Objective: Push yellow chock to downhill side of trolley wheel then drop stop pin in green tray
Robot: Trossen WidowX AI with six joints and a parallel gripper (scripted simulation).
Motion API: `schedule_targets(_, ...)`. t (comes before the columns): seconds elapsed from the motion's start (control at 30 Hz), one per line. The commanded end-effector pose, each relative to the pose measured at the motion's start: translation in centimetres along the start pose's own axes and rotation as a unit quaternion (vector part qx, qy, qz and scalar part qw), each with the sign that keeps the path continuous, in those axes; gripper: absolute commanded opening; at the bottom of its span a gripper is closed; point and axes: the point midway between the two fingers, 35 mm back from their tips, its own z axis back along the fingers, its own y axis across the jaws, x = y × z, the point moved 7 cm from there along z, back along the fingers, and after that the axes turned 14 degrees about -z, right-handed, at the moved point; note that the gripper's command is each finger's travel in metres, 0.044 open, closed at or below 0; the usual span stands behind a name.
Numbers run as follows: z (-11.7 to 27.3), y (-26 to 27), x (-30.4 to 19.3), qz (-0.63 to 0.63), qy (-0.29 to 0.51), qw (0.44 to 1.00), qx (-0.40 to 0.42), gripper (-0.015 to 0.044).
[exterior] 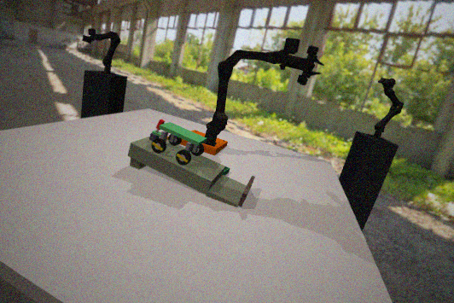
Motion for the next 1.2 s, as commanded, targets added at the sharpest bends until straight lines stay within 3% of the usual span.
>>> schedule_targets(0.0,-0.2,0.2,3.9,0.028,-0.058,0.998,-0.009,0.0190)
schedule_targets(0.57,3.6,1.8,18.8,0.092,-0.284,0.953,-0.055,0.0190)
schedule_targets(1.17,14.2,2.8,31.3,0.082,-0.499,0.855,-0.119,0.0190)
